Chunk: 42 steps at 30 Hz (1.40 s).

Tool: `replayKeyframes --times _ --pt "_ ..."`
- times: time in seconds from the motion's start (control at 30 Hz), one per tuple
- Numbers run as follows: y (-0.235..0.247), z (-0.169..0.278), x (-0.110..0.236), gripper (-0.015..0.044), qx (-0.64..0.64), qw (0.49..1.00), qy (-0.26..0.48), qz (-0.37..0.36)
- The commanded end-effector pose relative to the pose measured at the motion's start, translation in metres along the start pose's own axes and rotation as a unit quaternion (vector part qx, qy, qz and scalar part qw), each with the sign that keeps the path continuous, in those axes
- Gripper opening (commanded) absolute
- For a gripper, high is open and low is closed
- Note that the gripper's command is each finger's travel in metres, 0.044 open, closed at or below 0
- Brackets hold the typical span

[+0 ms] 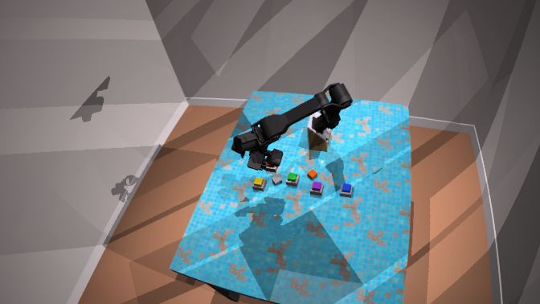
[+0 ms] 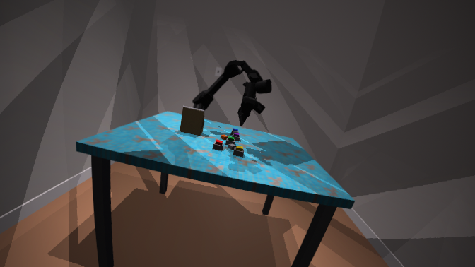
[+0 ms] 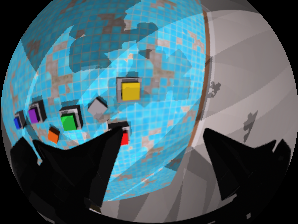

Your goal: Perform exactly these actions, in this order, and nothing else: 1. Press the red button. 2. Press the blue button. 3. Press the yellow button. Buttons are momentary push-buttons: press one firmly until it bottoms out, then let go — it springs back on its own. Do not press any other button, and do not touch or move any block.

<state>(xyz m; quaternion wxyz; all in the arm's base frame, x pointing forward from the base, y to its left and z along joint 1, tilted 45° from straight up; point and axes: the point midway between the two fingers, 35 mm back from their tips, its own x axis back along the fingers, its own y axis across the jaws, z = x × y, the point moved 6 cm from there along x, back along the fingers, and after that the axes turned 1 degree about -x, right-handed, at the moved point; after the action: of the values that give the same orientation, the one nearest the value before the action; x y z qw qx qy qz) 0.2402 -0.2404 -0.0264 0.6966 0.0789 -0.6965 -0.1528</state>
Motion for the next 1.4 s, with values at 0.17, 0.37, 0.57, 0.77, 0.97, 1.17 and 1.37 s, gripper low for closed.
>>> replayKeyframes --times 0.17,0.37,0.57,0.77,0.97,1.17,1.37 --pt "-0.002 0.094 -0.026 0.04 -0.016 0.977 -0.015 -0.211" --pt "-0.001 0.096 -0.026 0.04 -0.017 0.976 -0.017 -0.217" --pt "0.019 0.093 -0.07 0.0295 -0.017 0.976 -0.018 -0.217" --pt "0.025 0.093 -0.082 0.0137 -0.016 0.976 -0.018 -0.218" --pt "0.025 0.093 -0.082 0.002 -0.016 0.976 -0.018 -0.218" --pt "0.025 0.093 -0.082 0.002 -0.016 0.976 -0.018 -0.218" --pt "0.026 0.093 -0.084 0.002 -0.016 0.976 -0.018 -0.218"
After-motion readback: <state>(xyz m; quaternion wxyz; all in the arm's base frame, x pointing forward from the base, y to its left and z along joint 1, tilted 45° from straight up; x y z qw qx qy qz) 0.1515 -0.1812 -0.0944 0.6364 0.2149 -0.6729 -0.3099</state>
